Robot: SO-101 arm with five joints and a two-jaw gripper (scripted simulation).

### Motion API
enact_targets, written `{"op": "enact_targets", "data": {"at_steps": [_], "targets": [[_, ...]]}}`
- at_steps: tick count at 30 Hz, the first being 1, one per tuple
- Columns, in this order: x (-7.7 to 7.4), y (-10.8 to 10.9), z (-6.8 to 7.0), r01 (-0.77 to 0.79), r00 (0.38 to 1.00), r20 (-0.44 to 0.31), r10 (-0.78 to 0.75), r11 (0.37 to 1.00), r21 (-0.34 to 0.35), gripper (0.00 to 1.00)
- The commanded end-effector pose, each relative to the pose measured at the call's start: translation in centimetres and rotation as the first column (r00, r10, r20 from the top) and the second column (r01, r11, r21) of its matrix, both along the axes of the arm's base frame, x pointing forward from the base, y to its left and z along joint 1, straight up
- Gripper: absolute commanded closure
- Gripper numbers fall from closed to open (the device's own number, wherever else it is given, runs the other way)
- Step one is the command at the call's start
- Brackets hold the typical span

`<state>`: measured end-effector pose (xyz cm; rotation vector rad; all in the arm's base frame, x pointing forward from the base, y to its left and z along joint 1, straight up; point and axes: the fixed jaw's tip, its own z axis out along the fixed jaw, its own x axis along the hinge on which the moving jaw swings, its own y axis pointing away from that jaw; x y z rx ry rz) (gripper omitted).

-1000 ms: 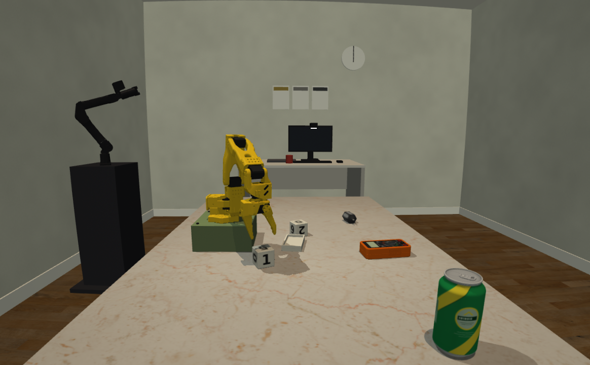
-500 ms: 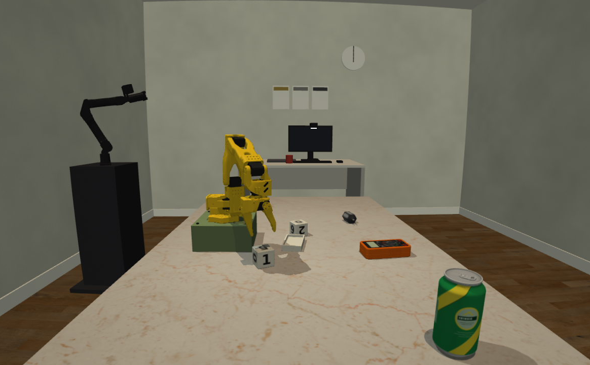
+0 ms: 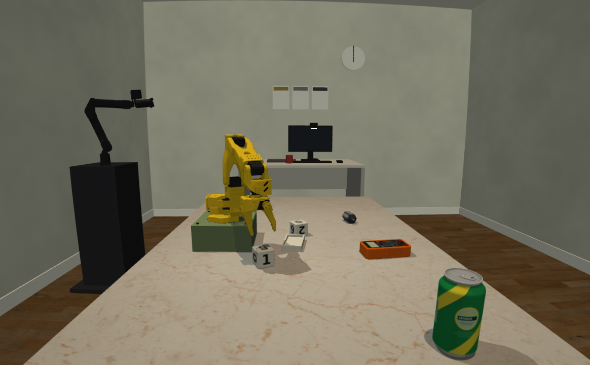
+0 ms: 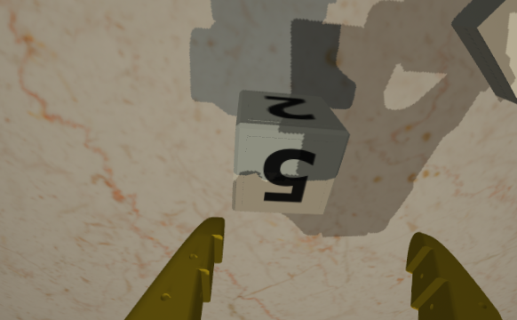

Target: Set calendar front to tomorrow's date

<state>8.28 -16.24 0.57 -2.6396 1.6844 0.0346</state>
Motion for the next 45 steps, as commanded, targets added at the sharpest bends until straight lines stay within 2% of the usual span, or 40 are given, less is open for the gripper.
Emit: {"op": "enact_targets", "data": {"at_steps": [1,5,9,11,16,21,34,45], "targets": [[0.2,-0.6,0.9,-0.001,1.0,0.026,0.002,0.999,-0.044,0.64],[0.6,-1.3,2.3,0.002,0.998,0.069,0.006,0.993,-0.12,0.64],[1.1,-2.2,4.4,0.012,0.992,0.125,0.016,0.975,-0.222,0.65],[1.1,-2.2,4.4,0.012,0.992,0.125,0.016,0.975,-0.222,0.65],[1.5,-2.9,7.0,0.032,0.981,0.192,0.036,0.939,-0.342,0.65],[1.6,-3.2,8.6,0.048,0.972,0.23,0.052,0.91,-0.411,0.65],[1.6,-3.2,8.9,0.059,0.969,0.24,0.05,0.904,-0.423,0.65],[1.7,-3.1,8.7,0.14,0.961,0.275,-0.027,0.905,-0.401,0.65]]}}
